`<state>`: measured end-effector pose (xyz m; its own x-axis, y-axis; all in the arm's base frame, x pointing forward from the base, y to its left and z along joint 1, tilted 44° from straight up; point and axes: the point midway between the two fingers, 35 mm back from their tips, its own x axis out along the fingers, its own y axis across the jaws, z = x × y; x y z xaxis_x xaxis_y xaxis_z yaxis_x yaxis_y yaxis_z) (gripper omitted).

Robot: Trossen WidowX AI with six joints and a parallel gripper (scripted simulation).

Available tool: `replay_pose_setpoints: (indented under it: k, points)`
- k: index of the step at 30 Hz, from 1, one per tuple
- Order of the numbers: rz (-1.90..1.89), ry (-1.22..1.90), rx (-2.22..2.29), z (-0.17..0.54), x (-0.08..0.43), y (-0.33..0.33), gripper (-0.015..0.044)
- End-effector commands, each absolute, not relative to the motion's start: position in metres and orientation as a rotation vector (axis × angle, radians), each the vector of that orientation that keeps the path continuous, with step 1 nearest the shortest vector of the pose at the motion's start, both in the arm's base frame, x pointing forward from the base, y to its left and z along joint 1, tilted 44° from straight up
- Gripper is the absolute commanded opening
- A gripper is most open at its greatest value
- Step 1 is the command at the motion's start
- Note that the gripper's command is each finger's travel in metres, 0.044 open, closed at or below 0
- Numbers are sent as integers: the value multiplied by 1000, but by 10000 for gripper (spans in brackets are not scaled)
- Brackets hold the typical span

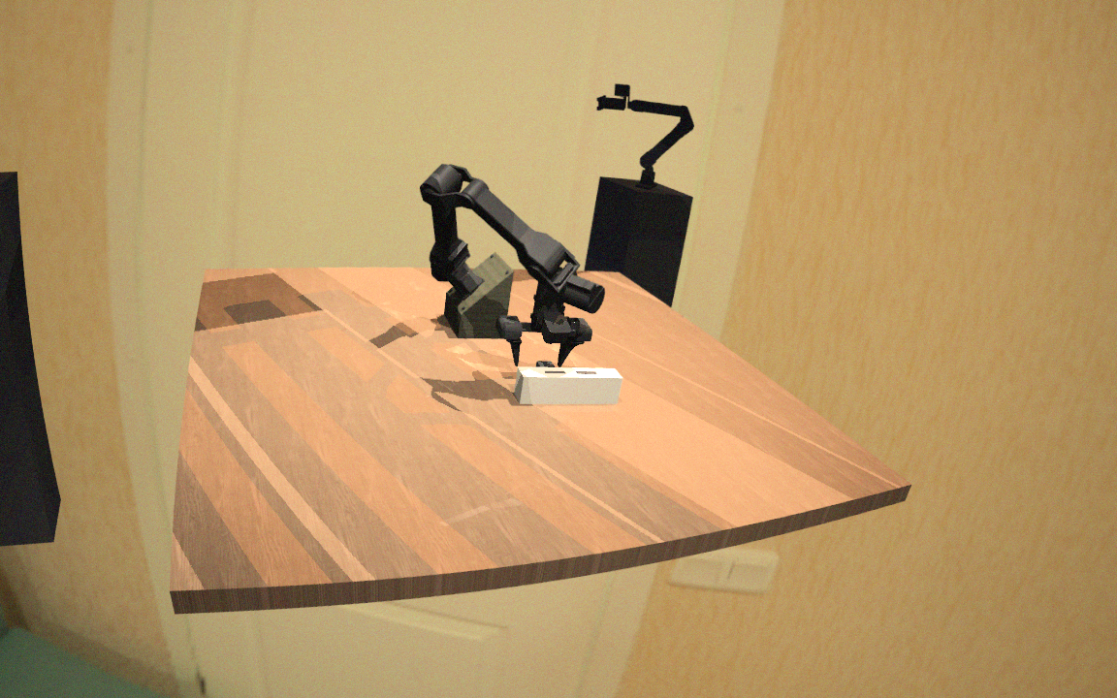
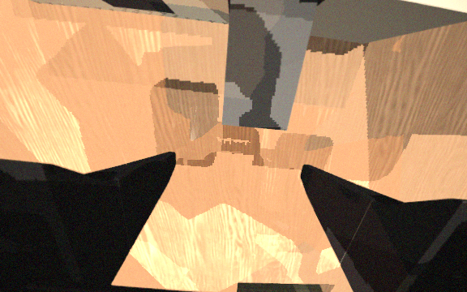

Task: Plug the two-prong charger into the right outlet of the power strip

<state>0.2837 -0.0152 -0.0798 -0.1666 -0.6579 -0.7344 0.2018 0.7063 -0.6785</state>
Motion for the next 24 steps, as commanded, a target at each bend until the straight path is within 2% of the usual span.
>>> replay_pose_setpoints:
  k: [1, 7, 14, 24]
  points:
    - [-795, 1568, -378, -81, 277, -14, 440]
    - [-770, 1514, -407, -76, 282, -11, 440]
    - [-605, 1014, -556, -25, 304, 33, 440]
    - [-601, 1002, -558, -24, 304, 34, 440]
